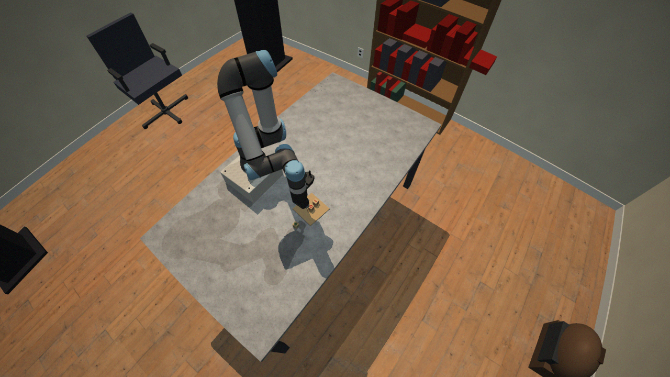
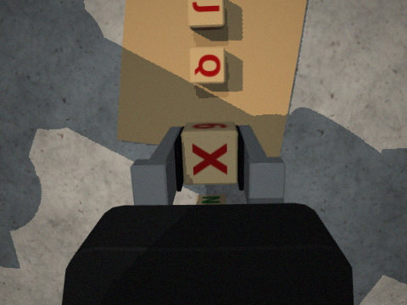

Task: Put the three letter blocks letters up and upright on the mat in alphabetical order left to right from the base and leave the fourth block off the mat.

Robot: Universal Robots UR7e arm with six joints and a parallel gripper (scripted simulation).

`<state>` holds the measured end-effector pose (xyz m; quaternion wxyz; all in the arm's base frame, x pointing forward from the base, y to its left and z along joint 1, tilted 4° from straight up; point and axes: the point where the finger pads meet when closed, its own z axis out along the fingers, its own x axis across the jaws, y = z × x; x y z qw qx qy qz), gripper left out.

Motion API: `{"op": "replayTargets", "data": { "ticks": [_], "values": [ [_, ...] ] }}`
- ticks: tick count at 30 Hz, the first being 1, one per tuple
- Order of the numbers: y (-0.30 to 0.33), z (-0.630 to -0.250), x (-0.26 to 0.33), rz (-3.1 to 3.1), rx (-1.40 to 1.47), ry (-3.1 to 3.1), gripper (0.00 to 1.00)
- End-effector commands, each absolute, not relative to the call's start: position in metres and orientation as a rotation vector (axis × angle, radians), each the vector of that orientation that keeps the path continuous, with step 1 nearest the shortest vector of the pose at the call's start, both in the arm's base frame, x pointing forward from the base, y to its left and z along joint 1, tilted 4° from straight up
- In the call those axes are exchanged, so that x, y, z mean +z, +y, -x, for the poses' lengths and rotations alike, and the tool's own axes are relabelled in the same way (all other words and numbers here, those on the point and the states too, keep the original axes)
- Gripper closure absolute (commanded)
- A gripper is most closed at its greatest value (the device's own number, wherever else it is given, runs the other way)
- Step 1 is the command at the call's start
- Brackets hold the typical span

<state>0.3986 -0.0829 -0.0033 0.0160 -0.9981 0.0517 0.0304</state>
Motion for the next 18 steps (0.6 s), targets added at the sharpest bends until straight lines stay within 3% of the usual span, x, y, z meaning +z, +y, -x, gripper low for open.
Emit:
{"op": "replayTargets", "data": {
  "ticks": [1,18],
  "values": [
    [-0.082,-0.395,-0.02,3.101,0.102,0.163,0.51],
    [-0.08,-0.39,-0.085,3.101,0.102,0.163,0.51]
  ]
}}
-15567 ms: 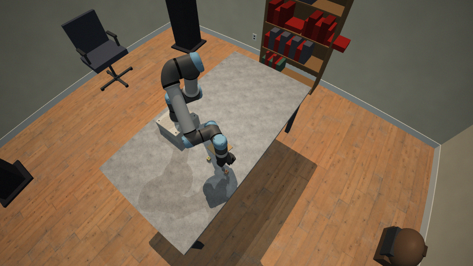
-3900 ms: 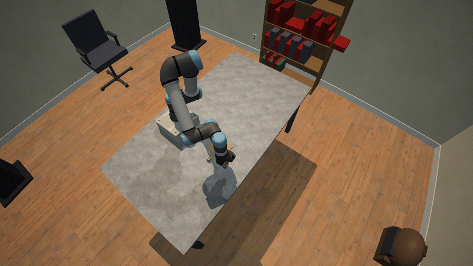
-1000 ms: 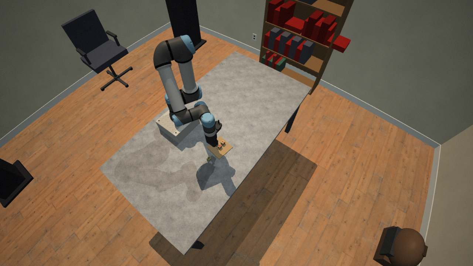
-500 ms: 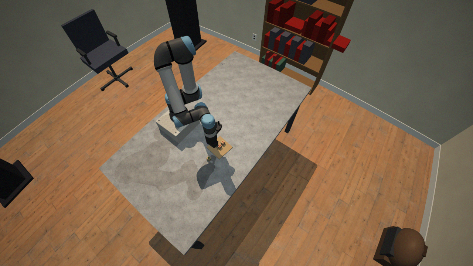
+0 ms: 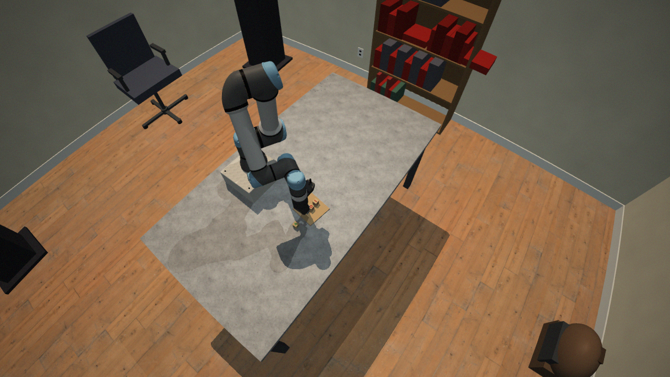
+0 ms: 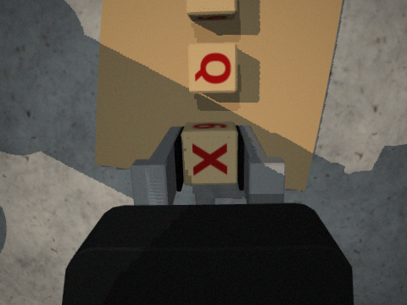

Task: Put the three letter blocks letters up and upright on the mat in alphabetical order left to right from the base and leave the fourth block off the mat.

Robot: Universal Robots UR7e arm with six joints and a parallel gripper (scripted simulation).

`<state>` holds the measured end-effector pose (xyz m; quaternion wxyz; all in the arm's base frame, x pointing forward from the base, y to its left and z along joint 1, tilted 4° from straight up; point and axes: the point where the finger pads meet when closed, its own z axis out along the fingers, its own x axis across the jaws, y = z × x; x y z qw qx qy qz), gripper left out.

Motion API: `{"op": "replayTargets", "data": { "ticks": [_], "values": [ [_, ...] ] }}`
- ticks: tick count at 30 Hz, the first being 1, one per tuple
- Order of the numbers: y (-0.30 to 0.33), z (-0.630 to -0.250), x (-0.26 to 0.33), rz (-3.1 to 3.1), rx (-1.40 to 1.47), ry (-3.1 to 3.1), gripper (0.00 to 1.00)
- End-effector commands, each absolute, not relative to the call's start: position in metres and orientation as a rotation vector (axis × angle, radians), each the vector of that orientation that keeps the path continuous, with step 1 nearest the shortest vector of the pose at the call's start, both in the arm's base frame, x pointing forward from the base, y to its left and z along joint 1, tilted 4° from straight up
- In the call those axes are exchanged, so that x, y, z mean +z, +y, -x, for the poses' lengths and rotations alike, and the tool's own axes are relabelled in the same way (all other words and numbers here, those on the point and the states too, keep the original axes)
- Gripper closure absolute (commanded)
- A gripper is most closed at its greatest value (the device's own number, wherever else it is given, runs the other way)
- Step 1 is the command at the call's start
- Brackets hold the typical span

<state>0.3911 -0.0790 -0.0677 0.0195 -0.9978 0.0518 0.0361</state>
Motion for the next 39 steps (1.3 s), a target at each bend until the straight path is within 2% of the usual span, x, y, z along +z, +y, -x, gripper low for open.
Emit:
{"op": "replayTargets", "data": {
  "ticks": [1,39],
  "values": [
    [-0.0797,-0.3903,-0.0875,3.101,0.102,0.163,0.51],
    [-0.0802,-0.391,-0.0951,3.103,0.097,0.163,0.51]
  ]
}}
